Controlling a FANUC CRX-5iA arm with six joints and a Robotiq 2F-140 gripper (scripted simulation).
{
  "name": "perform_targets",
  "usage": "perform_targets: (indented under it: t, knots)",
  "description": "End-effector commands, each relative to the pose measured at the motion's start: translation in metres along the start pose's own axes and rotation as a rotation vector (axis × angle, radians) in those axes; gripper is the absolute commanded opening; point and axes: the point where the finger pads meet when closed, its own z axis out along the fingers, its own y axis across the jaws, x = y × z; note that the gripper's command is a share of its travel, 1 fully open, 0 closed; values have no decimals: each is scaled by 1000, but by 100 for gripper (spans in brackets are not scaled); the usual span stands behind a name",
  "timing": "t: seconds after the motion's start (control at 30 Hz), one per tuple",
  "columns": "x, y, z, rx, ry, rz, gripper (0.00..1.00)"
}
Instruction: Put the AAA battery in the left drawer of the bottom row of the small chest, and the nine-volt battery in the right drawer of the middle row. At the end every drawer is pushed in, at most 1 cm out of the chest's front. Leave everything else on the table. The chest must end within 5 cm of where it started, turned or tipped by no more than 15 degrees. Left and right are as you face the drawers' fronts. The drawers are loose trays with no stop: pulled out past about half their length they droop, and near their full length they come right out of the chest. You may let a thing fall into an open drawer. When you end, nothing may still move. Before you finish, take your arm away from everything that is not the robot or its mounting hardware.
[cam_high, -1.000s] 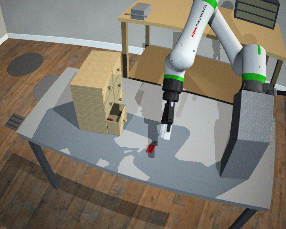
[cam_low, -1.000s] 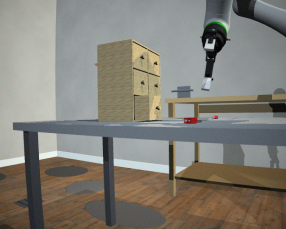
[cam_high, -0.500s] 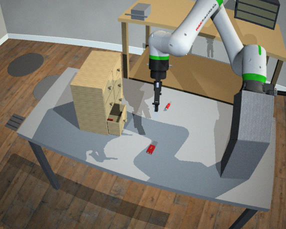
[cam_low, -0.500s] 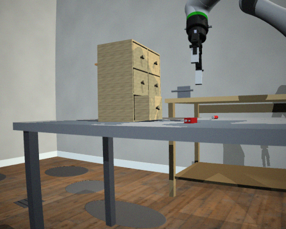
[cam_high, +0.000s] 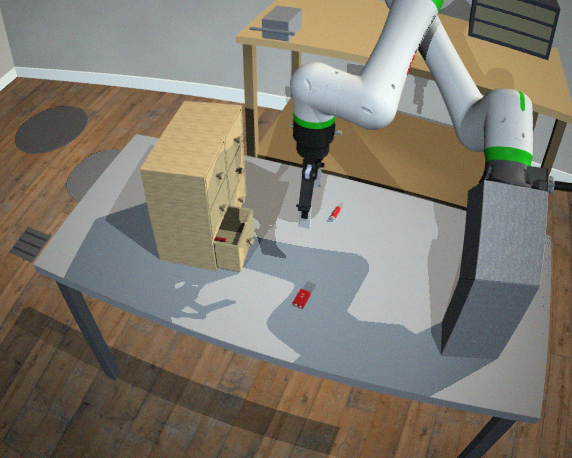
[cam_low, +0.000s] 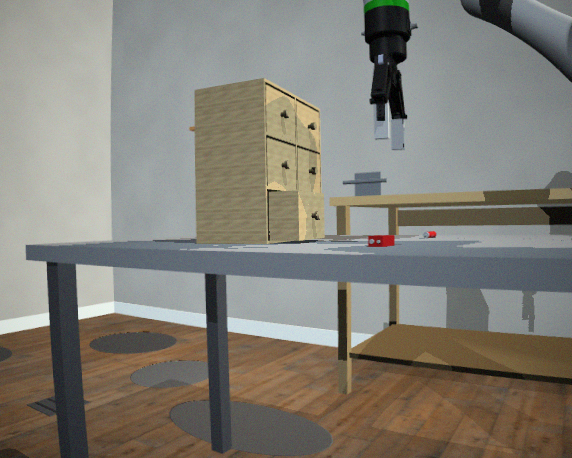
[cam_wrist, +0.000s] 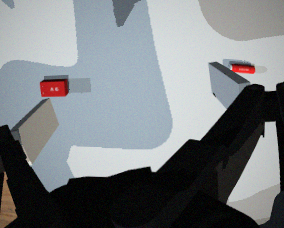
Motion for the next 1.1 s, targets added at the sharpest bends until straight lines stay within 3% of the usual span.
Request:
perform_targets:
  t: [0.0, 0.17, 0.27, 0.33, 0.47, 0.7, 0.83, 0.97, 1.07]
  knots:
    - [0, 0, 0, -2, 0, 1, 100]
    - [-7, -3, -6, -2, 0, 1, 100]
    - [-55, -19, -39, -1, -4, 2, 100]
    - [-55, -19, -39, -1, -4, 2, 100]
    - [-93, -24, -58, -4, -8, 1, 100]
    - [-95, -29, -56, 7, -12, -5, 100]
    - [-104, -53, -45, 74, -39, -44, 100]
    - [-123, -106, -26, 229, -82, -117, 100]
    - [-128, -124, -22, 282, -91, -137, 100]
